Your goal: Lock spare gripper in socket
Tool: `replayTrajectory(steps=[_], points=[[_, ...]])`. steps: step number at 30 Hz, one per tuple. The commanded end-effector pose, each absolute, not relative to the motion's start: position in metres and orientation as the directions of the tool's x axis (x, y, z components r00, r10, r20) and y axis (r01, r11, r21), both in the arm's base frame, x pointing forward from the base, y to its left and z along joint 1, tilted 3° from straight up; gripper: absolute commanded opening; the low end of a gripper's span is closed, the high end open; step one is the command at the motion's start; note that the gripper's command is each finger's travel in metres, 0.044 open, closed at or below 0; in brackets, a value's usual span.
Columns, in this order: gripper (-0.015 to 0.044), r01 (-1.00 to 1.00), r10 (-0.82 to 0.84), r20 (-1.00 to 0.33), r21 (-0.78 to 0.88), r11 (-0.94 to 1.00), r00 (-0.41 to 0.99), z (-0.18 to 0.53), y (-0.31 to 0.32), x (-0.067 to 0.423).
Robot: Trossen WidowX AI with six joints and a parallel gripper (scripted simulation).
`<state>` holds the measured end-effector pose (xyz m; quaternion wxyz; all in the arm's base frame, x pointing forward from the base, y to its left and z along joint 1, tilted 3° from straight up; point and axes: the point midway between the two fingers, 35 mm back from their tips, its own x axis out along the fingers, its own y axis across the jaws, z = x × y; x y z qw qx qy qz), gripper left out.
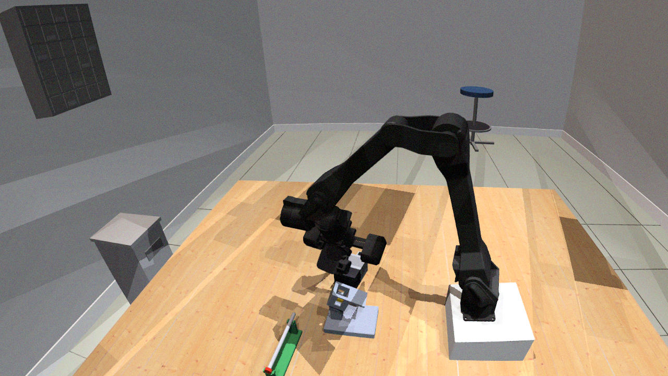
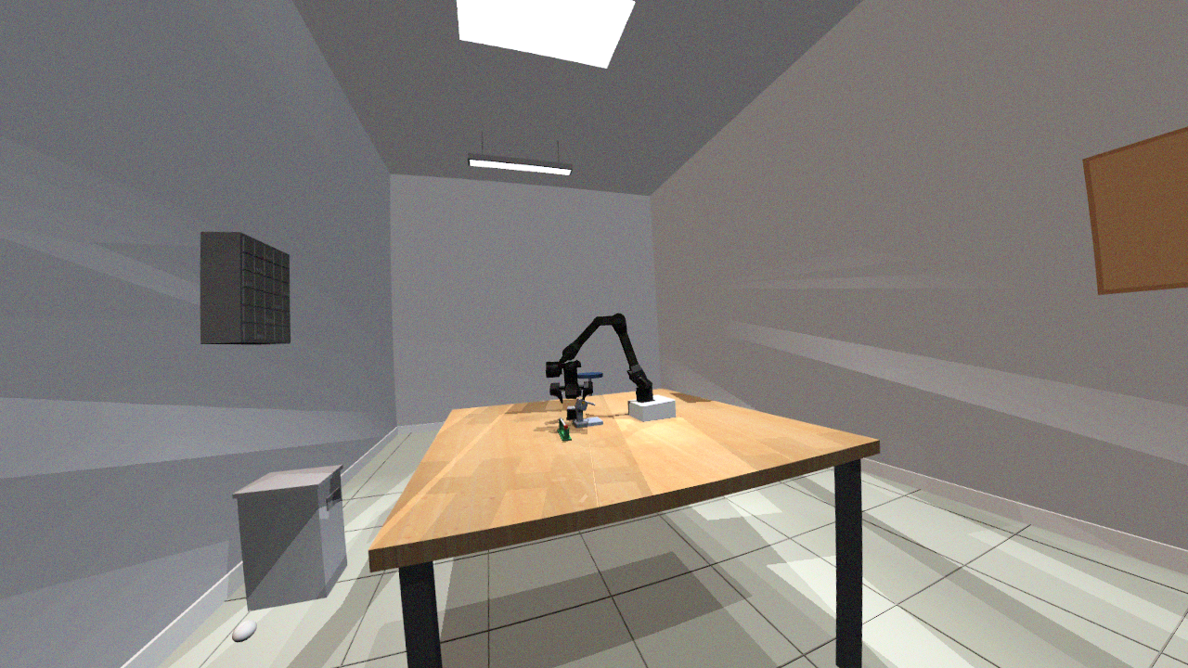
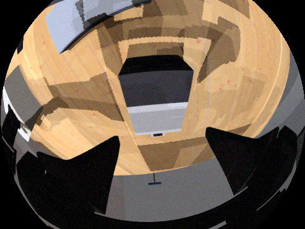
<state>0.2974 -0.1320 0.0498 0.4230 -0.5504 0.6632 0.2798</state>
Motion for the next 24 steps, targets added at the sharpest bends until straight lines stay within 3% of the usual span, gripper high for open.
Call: replayTrajectory(steps=[1,24], points=[[0.0440,-0.968,-0.496,-0.867,-0.085,0.234,-0.044,0.042,-0.132,0.296],[0.0440,-0.968,-0.496,-0.867,-0.085,0.234,-0.044,0.004,-0.132,0.299]])
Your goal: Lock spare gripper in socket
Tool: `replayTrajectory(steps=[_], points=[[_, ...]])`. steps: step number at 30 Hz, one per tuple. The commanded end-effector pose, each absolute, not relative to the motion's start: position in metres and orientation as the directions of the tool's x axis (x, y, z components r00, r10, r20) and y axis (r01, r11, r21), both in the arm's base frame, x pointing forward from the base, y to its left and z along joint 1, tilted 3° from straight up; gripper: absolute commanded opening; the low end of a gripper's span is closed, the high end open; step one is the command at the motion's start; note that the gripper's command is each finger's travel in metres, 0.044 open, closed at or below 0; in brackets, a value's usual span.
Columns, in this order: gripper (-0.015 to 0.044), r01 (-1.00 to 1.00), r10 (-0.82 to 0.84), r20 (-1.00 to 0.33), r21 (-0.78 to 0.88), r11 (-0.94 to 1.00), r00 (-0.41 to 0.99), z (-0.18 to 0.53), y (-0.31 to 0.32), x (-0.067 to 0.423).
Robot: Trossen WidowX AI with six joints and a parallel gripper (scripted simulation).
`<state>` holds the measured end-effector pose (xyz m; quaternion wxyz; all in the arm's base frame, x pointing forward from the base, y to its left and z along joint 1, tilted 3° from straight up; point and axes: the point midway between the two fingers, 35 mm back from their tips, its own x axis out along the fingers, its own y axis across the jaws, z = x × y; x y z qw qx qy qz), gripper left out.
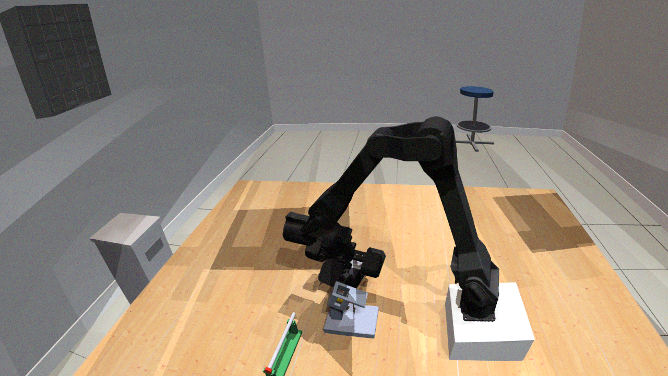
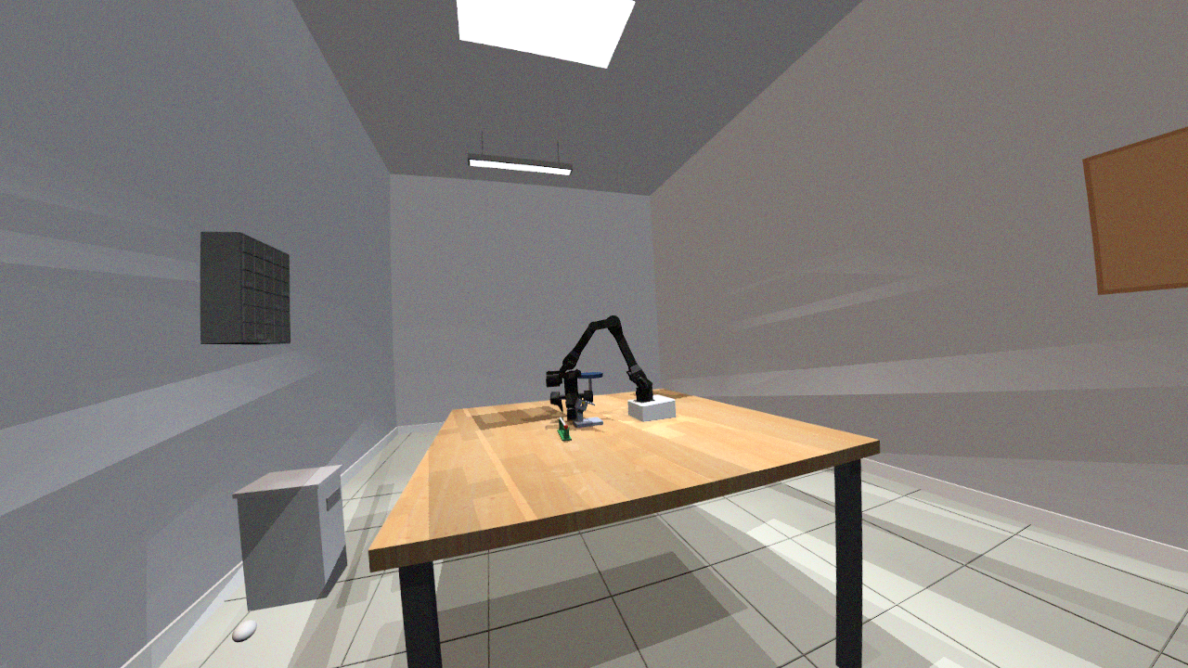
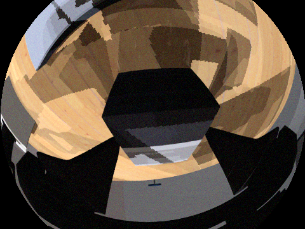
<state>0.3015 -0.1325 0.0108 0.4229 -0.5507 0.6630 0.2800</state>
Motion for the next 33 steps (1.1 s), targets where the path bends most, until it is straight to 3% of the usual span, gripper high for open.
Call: replayTrajectory(steps=[1,10,16,25,33], points=[[0.0440,-0.968,-0.496,-0.867,-0.085,0.234,-0.044,0.003,-0.132,0.299],[0.0440,-0.968,-0.496,-0.867,-0.085,0.234,-0.044,-0.007,-0.132,0.299],[0.0282,-0.968,-0.496,-0.867,-0.085,0.234,-0.044,-0.007,-0.132,0.299],[0.0222,-0.968,-0.496,-0.867,-0.085,0.234,-0.044,-0.007,-0.133,0.300],[0.0012,-0.968,-0.496,-0.867,-0.085,0.234,-0.043,0.017,-0.133,0.302]])
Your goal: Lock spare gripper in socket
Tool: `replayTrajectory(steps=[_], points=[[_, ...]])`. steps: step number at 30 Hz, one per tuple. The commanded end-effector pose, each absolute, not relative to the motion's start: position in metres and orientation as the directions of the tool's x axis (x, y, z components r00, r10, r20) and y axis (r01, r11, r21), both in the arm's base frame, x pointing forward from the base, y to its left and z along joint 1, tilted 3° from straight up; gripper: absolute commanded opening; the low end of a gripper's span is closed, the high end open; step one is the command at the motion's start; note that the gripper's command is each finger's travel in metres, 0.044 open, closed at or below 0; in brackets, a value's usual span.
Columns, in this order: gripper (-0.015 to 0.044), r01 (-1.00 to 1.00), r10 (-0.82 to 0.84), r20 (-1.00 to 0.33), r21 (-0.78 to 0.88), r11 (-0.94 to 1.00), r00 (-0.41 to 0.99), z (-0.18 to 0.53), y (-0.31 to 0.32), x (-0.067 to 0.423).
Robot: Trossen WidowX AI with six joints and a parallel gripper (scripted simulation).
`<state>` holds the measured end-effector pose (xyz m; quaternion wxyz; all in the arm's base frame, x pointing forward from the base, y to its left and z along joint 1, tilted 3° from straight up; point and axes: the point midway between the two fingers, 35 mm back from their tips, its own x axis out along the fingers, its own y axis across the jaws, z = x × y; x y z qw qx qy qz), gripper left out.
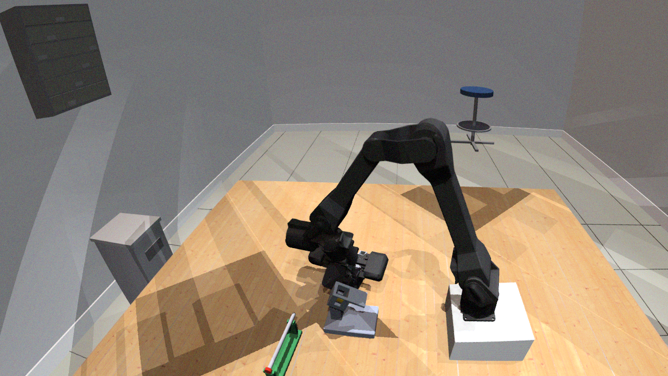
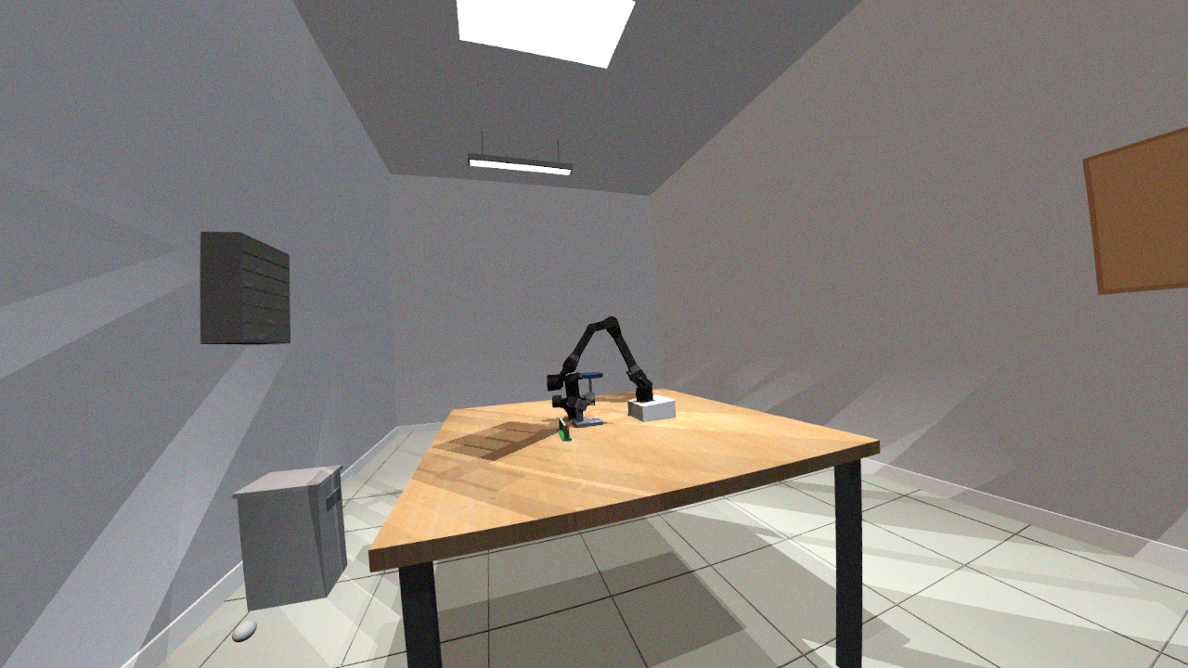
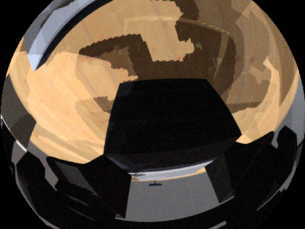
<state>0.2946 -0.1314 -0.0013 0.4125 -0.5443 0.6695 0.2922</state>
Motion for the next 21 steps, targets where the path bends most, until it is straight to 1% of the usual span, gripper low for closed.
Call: replayTrajectory(steps=[1,15,21], points=[[0.0000,-0.968,-0.496,-0.867,-0.086,0.234,-0.043,0.023,-0.133,0.302],[0.0000,-0.968,-0.496,-0.867,-0.086,0.234,-0.043,0.109,-0.132,0.291],[0.0000,-0.968,-0.490,-0.870,-0.079,0.238,-0.049,0.105,-0.131,0.289]])
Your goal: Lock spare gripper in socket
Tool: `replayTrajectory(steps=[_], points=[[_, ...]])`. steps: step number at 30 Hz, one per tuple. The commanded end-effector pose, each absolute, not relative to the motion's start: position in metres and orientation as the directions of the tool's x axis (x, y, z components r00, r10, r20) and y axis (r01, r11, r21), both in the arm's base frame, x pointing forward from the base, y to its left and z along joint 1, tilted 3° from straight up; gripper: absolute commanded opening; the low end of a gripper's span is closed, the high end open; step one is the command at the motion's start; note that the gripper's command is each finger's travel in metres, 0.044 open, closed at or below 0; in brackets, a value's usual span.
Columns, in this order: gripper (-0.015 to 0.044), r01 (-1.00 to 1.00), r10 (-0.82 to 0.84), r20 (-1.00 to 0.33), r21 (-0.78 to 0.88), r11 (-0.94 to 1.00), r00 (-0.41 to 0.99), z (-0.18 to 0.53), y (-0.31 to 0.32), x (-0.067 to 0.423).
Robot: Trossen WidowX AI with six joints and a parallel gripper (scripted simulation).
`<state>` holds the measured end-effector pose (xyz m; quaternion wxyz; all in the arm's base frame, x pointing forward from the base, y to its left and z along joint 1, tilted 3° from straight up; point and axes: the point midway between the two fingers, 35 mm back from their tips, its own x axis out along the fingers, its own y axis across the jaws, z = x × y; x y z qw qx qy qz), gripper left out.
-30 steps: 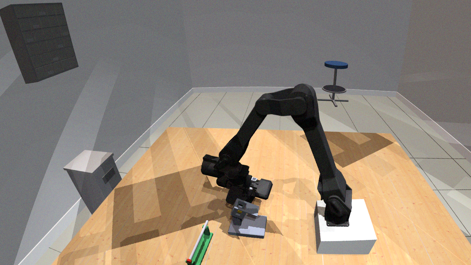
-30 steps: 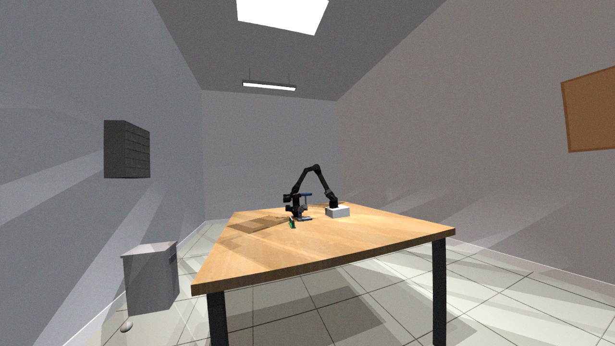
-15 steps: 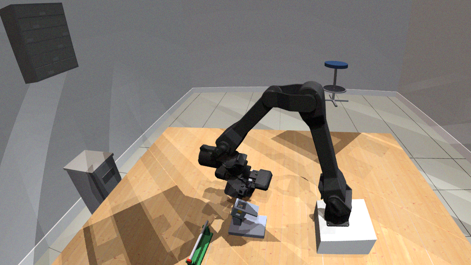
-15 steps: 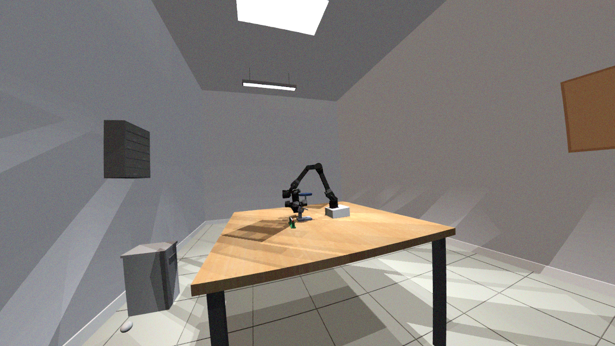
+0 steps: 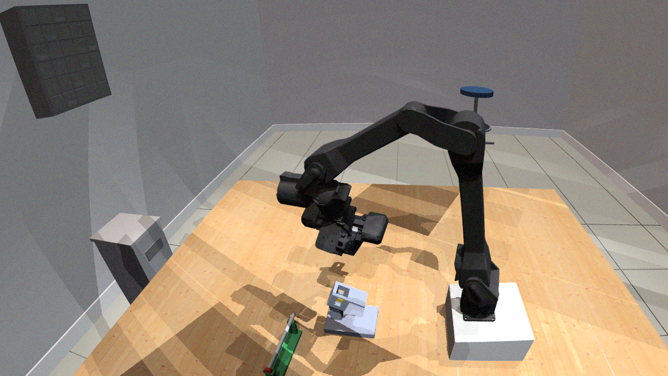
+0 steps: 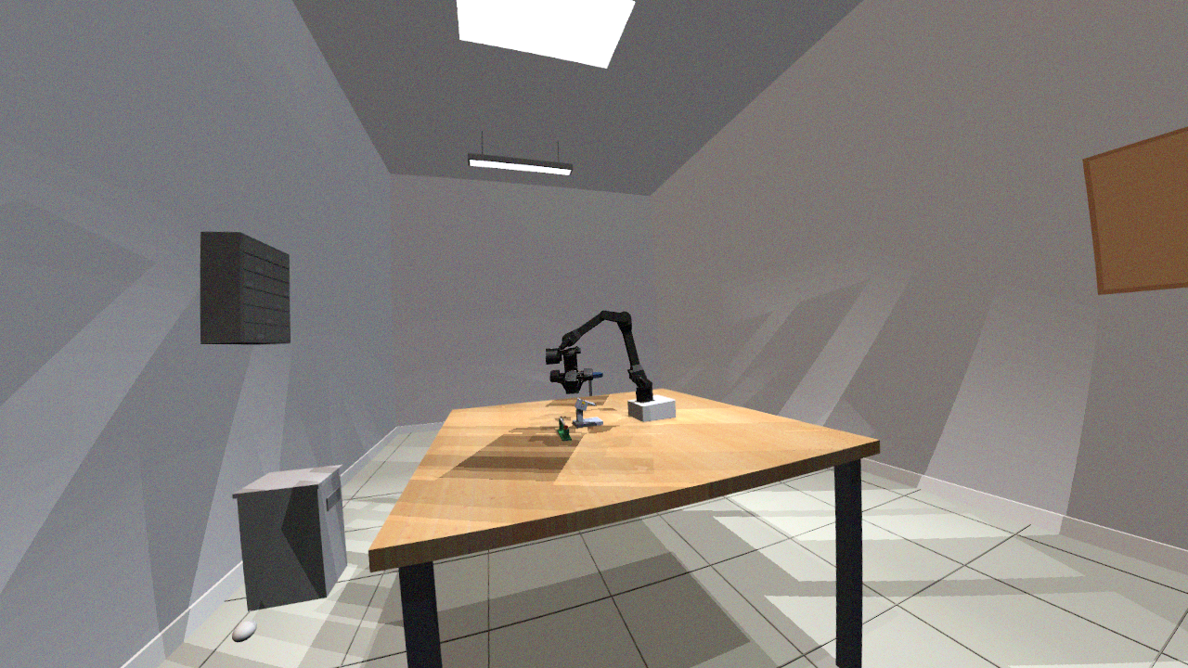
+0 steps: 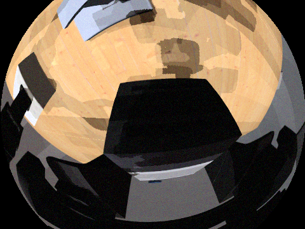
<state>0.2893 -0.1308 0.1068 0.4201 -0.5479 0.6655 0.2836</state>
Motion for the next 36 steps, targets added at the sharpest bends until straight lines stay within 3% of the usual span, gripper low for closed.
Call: replayTrajectory(steps=[1,10,36], points=[[0.0000,-0.968,-0.490,-0.870,-0.079,0.238,-0.049,0.105,-0.131,0.289],[0.0000,-0.973,-0.457,-0.887,-0.050,0.224,-0.060,0.102,-0.128,0.286],[0.0000,-0.986,0.055,-0.985,0.159,-0.051,-0.161,0.079,-0.083,0.241]])
